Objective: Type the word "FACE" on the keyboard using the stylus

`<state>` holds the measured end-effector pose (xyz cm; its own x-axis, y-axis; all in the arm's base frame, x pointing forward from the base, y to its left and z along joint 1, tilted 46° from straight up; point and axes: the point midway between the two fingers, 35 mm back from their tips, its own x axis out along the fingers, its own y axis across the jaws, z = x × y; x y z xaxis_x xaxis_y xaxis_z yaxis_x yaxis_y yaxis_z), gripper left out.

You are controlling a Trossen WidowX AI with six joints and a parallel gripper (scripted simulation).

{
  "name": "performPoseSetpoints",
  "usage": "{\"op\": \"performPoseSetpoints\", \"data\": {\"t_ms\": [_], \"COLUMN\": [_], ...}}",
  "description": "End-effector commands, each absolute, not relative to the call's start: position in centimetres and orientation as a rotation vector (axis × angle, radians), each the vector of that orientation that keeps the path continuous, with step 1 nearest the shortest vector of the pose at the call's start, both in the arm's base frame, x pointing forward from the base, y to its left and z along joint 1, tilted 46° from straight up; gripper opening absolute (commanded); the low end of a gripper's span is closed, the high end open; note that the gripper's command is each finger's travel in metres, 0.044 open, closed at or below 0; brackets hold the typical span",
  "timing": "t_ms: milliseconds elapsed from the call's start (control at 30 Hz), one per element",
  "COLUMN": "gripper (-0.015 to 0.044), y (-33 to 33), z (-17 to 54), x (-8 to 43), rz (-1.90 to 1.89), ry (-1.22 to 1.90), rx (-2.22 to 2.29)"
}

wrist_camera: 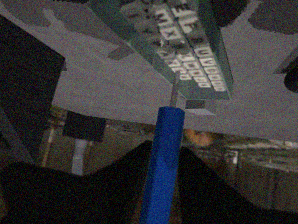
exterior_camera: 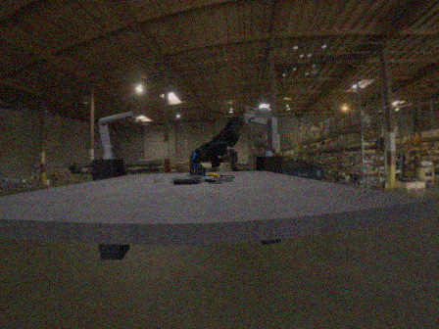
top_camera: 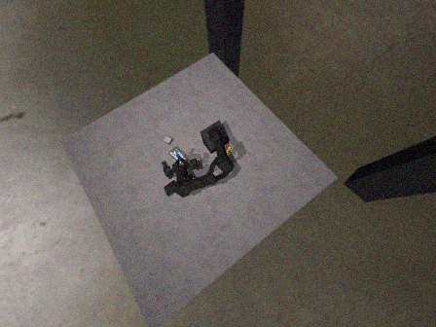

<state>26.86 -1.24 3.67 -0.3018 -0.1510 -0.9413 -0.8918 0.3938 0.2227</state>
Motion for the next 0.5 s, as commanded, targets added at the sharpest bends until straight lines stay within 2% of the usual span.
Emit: {"op": "performPoseSetpoints", "data": {"t_ms": [0, 467], "gripper": [0.0, 0.0], "y": [-2.1, -2.2], "z": [3.0, 1.1], "x": [25.9, 24.5], "rz": [0.993, 0.992], "ry": [1.724, 1.726], "rx": [-0.926, -0.929]}}
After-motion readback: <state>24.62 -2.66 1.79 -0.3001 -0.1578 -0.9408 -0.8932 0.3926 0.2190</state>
